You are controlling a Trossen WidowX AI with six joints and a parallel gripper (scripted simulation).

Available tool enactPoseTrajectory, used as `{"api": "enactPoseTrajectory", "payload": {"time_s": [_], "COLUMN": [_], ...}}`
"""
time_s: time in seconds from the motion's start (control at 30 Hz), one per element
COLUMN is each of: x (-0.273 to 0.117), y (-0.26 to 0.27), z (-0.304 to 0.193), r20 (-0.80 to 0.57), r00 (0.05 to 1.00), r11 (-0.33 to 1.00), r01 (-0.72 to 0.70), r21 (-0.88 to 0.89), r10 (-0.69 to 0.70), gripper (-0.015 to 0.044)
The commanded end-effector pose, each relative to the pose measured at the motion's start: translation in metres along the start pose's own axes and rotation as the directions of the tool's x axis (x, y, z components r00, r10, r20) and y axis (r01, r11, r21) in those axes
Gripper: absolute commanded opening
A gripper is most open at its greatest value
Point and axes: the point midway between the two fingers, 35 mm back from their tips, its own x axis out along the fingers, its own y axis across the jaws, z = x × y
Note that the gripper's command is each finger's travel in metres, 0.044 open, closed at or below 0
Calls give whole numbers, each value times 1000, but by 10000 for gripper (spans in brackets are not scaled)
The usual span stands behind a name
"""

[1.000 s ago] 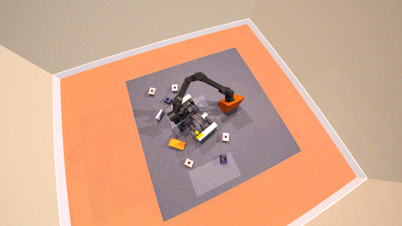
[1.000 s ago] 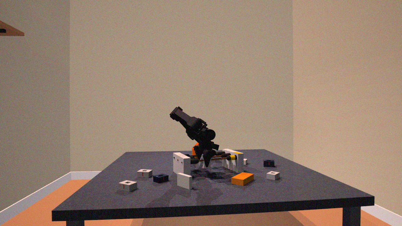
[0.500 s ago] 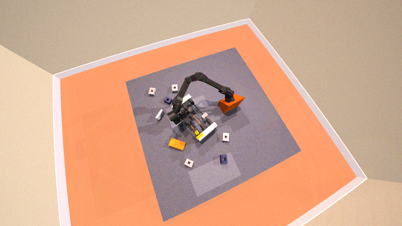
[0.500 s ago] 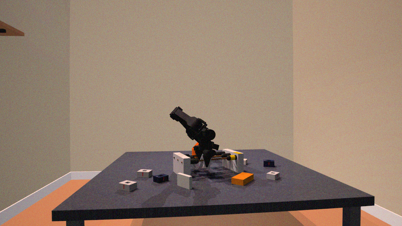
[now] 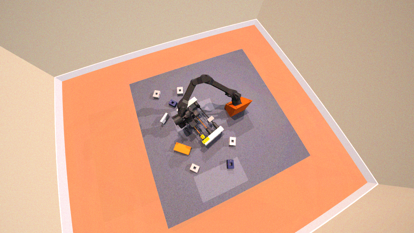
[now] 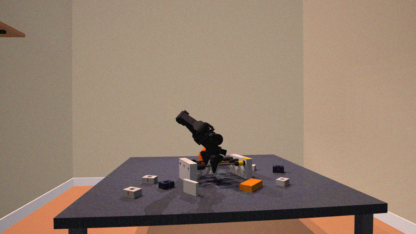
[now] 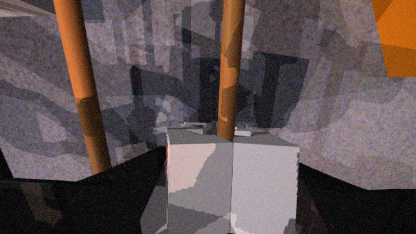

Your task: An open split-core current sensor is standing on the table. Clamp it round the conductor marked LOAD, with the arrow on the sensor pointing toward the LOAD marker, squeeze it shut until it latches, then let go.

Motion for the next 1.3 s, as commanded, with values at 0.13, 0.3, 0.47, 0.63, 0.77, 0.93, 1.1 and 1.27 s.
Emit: {"api": "enactPoseTrajectory", "payload": {"time_s": [0.13,0.3,0.47,0.63,0.77,0.93,1.1,1.27], "x": [0,0,0,0,0,0,-5,-16], "y": [0,0,0,0,0,0,-3,-4], "z": [0,0,0,0,0,0,2,5], "r20": [0,0,0,0,0,0,14,27], "r00": [1000,1000,1000,1000,1000,1000,998,985], "r11": [1000,1000,1000,1000,1000,1000,998,982], "r01": [0,0,0,0,0,0,-55,-173], "r21": [0,0,0,0,0,0,26,80], "r10": [0,0,0,0,0,0,55,171], "gripper": [0,0,0,131,236,368,440,440]}}
